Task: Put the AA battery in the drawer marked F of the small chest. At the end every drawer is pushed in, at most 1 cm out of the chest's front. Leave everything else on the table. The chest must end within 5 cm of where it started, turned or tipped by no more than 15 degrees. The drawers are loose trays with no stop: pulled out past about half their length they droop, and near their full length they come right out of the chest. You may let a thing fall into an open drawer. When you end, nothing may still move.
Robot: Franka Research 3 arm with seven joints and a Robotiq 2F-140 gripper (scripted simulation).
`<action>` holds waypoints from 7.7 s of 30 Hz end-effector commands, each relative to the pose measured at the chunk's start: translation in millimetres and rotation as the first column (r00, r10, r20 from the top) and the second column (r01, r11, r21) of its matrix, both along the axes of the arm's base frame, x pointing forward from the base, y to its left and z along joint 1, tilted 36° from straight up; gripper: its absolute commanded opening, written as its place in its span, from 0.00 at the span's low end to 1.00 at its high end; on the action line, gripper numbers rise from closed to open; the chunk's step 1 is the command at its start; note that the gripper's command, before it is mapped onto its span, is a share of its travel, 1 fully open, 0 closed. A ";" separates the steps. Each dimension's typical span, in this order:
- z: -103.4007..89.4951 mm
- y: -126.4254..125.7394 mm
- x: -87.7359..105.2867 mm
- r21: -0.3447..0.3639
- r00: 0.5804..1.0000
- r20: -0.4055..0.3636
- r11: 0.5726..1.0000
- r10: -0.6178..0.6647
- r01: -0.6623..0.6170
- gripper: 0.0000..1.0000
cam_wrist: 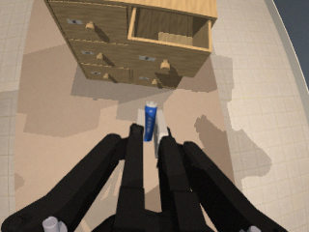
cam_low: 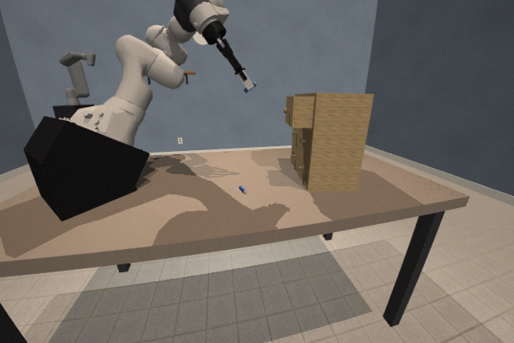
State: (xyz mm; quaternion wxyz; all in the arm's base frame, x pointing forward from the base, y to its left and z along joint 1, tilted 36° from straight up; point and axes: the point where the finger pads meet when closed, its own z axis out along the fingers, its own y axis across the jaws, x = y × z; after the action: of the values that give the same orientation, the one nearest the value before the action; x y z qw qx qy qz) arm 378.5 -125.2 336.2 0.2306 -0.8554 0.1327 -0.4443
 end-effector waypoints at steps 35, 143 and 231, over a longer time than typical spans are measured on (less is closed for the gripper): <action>31.7 -20.5 97.5 -0.012 1.000 0.008 1.000 0.003 -0.003 0.06; 54.1 -33.8 163.1 -0.012 1.000 0.008 1.000 0.003 -0.003 1.00; 36.6 -20.4 -15.5 0.049 0.884 -0.401 0.969 0.242 -0.244 1.00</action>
State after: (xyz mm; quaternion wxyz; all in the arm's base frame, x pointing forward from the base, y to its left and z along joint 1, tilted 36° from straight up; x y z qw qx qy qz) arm 371.3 -154.4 375.4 0.2269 -0.9298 0.0591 -0.2838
